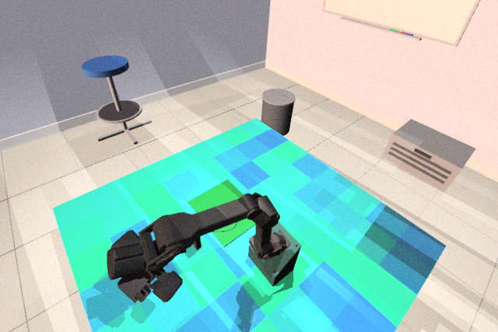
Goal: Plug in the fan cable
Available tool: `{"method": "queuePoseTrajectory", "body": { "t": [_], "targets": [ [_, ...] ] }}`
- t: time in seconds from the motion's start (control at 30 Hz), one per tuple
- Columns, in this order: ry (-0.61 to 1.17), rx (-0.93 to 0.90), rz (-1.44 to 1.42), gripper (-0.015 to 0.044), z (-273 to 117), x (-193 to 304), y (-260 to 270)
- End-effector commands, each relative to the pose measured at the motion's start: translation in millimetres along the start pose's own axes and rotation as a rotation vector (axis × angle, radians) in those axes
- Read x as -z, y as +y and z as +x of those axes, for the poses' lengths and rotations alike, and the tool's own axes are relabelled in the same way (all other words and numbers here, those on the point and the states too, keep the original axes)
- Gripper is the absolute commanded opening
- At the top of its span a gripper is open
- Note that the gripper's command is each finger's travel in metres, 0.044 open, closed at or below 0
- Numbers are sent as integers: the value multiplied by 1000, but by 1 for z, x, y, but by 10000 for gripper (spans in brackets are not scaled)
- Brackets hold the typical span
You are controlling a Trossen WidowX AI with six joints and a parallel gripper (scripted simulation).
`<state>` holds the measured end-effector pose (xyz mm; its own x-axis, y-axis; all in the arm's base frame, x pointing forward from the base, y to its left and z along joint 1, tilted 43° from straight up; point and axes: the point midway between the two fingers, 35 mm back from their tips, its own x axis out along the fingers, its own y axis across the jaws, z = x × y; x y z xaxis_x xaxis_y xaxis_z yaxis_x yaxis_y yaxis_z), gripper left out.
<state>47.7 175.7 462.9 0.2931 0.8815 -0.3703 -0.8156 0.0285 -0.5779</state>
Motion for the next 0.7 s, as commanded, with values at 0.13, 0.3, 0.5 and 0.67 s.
{"method": "queuePoseTrajectory", "body": {
  "t": [0.13,0.3,0.5,0.67],
  "targets": [
    [380,-46,166,440,106,75,-13],
    [555,-55,384,440,141,143,-34],
    [726,-89,687,440,163,241,-50],
    [833,-84,914,440,157,323,-55]
  ]
}}
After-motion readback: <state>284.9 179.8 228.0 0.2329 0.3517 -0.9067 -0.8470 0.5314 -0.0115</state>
